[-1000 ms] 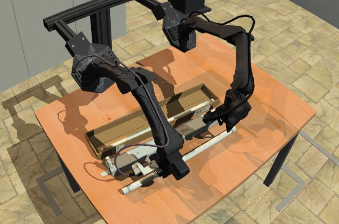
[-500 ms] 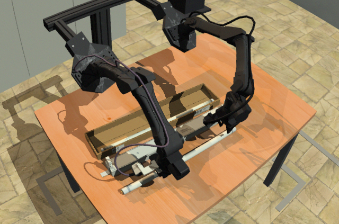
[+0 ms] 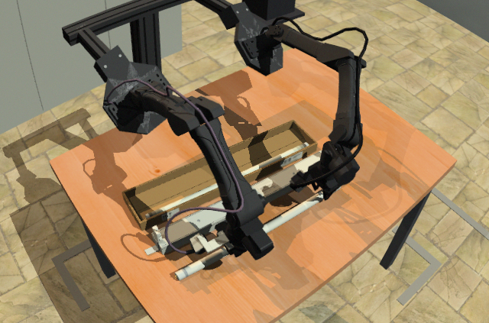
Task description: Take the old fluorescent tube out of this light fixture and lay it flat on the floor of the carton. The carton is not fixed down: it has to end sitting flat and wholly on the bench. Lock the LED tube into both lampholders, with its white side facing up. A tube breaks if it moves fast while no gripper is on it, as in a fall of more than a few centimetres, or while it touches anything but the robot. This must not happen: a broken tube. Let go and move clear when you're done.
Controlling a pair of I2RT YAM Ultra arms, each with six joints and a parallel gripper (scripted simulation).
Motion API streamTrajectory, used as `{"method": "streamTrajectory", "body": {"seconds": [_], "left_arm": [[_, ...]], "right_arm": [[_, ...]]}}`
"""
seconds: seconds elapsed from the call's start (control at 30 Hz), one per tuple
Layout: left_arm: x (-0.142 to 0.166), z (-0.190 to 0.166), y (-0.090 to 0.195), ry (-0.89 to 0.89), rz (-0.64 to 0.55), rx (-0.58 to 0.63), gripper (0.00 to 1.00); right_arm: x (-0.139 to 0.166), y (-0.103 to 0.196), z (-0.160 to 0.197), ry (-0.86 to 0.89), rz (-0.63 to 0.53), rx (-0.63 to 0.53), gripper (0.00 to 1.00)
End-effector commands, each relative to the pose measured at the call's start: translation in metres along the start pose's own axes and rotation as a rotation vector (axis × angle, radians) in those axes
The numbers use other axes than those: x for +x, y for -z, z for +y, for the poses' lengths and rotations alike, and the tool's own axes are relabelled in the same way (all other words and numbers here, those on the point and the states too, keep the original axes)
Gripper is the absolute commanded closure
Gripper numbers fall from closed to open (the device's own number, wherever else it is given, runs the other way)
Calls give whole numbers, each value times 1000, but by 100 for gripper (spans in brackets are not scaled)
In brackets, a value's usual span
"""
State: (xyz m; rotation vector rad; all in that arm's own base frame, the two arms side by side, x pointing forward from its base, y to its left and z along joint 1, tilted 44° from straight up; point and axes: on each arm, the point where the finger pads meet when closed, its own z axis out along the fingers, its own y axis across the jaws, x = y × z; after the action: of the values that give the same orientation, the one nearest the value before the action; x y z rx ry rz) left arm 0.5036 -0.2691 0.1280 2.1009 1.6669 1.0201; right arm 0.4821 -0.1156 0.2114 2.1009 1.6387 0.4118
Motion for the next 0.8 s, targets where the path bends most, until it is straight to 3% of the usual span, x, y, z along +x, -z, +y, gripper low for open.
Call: {"method": "streamTrajectory", "body": {"seconds": [0.0, 0.03, 0.07, 0.2, 0.23, 0.77], "left_arm": [[-17, 6, 10, -19, -41, -27, 51], [-17, 6, 10, -19, -41, -27, 51], [-5, 8, -7, 2, -27, -24, 51], [-15, 13, 10, -2, -45, -46, 51], [-16, 13, 10, -6, -47, -46, 89], [-15, 8, 10, -19, -42, -28, 89]], "right_arm": [[-5, 16, 8, -6, -15, -30, 89], [-5, 16, 8, -6, -15, -30, 89], [-5, 16, 8, -6, -15, -30, 89], [-5, 16, 8, -6, -15, -30, 89], [-5, 16, 8, -6, -15, -30, 89], [-4, 16, 8, -6, -8, -30, 89]]}}
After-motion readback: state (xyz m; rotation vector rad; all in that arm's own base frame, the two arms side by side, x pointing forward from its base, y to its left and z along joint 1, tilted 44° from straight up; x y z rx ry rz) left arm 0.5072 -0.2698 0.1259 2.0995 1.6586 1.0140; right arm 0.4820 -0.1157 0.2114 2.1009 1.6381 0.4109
